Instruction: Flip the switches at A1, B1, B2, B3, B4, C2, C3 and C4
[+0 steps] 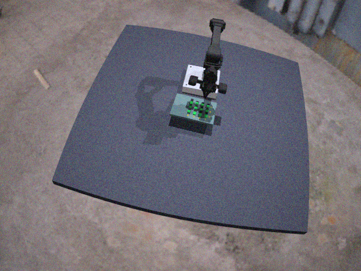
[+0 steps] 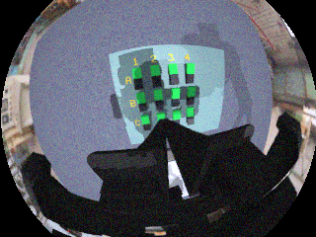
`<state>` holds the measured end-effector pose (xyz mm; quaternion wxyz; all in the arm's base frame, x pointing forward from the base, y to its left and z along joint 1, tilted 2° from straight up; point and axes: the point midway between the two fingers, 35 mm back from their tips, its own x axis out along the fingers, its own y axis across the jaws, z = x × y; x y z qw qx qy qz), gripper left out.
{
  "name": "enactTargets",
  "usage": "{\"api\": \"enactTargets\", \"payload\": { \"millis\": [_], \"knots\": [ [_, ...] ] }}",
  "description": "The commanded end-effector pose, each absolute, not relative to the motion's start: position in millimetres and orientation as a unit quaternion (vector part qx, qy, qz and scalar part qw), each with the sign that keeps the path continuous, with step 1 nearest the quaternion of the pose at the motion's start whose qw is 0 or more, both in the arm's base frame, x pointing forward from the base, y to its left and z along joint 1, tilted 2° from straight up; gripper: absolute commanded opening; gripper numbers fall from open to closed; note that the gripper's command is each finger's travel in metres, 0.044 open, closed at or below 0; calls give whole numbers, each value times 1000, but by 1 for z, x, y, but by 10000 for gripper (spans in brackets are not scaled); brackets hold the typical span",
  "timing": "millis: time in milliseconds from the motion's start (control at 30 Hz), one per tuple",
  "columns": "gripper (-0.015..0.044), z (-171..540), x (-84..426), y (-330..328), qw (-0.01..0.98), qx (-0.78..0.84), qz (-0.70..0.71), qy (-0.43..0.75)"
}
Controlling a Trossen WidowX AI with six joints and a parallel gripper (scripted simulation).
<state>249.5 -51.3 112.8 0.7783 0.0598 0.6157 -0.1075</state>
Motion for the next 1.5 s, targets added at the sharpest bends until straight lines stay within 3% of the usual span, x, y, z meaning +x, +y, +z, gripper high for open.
{"api": "enactTargets", "payload": {
  "millis": [0,133,1467],
  "knots": [
    [0,109,250,-55,784,59,-103,610],
    [0,82,255,-57,790,58,-104,602],
    [0,59,260,-59,790,58,-104,602]
  ]
}}
